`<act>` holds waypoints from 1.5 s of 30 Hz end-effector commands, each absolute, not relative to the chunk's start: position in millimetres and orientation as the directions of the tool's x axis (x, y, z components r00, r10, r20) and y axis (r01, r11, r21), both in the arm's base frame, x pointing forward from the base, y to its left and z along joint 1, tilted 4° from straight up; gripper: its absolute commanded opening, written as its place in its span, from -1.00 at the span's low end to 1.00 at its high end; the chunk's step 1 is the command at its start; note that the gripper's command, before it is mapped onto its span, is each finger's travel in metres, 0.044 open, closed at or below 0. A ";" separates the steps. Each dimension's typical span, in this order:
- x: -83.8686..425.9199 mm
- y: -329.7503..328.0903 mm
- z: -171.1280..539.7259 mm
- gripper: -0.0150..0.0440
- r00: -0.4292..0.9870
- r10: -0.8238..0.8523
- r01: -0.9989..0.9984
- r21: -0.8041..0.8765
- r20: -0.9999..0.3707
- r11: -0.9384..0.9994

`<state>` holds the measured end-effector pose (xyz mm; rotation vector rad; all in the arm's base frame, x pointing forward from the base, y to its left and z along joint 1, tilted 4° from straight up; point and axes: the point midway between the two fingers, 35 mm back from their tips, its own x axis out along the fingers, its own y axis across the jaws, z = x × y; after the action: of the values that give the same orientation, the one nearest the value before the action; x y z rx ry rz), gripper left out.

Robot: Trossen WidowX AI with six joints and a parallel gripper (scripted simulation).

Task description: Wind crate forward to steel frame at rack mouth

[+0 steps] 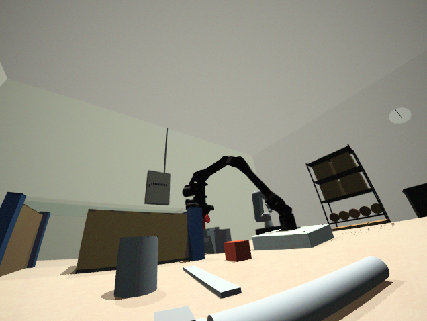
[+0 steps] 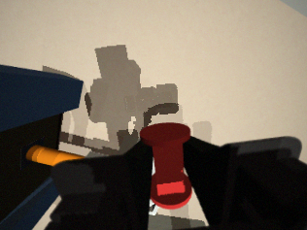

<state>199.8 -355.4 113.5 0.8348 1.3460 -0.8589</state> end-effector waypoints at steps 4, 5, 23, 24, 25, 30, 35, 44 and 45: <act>224.4 -339.5 106.0 -0.49 0.069 0.012 0.866 0.066 -0.998 0.495; 224.4 -339.5 106.0 -0.49 0.069 0.012 0.866 0.066 -0.998 0.495; 226.3 -338.8 106.1 -0.49 0.069 0.012 0.866 0.066 -0.998 0.495; 226.3 -338.8 106.1 -0.49 0.069 0.012 0.866 0.066 -0.998 0.495; 226.3 -338.8 106.1 -0.49 0.069 0.012 0.866 0.066 -0.998 0.495; 226.3 -338.8 106.1 -0.49 0.069 0.012 0.866 0.066 -0.998 0.495; 226.3 -338.8 106.1 -0.49 0.069 0.012 0.866 0.066 -0.998 0.495; 226.3 -338.8 106.1 -0.49 0.069 0.012 0.866 0.066 -0.998 0.495; 226.3 -338.8 106.1 -0.49 0.069 0.012 0.866 0.066 -0.998 0.495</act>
<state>201.9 -355.2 113.7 0.8338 1.3449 -0.8600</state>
